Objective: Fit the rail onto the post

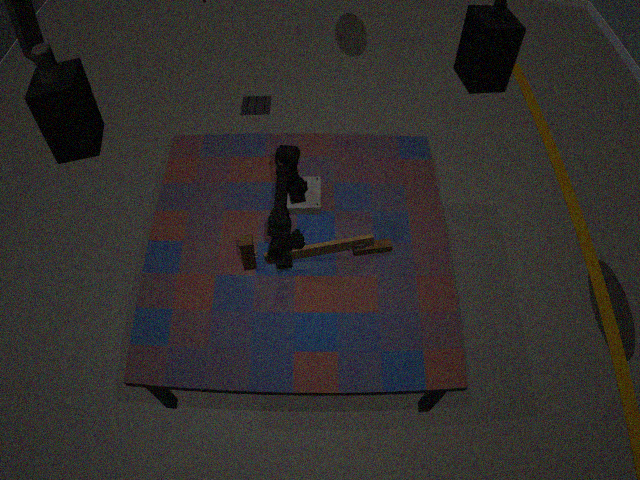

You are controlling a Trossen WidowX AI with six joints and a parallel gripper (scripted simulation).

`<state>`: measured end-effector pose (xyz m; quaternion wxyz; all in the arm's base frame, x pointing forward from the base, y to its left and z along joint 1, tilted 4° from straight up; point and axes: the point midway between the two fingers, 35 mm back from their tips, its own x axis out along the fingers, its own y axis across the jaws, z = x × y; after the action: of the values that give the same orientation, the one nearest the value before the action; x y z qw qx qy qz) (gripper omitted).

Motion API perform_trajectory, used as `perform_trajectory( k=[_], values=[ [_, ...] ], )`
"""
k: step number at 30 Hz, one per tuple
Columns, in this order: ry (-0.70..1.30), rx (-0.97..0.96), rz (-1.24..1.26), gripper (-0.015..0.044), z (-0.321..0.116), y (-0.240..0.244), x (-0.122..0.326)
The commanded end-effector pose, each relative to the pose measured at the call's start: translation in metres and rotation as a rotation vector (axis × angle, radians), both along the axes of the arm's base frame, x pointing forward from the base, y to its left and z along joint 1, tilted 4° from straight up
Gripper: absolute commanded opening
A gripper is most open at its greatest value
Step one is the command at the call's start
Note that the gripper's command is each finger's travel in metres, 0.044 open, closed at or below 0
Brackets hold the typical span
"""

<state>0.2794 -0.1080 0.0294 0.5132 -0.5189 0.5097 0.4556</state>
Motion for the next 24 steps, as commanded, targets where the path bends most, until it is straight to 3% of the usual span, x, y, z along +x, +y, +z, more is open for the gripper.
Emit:
perform_trajectory(
  k=[1, 24],
  values=[
    [-0.003, -0.003, 0.004, 0.0000, 0.004, 0.000, 0.001],
    [-0.003, -0.003, 0.004, 0.0000, 0.016, 0.001, 0.003]
  ],
)
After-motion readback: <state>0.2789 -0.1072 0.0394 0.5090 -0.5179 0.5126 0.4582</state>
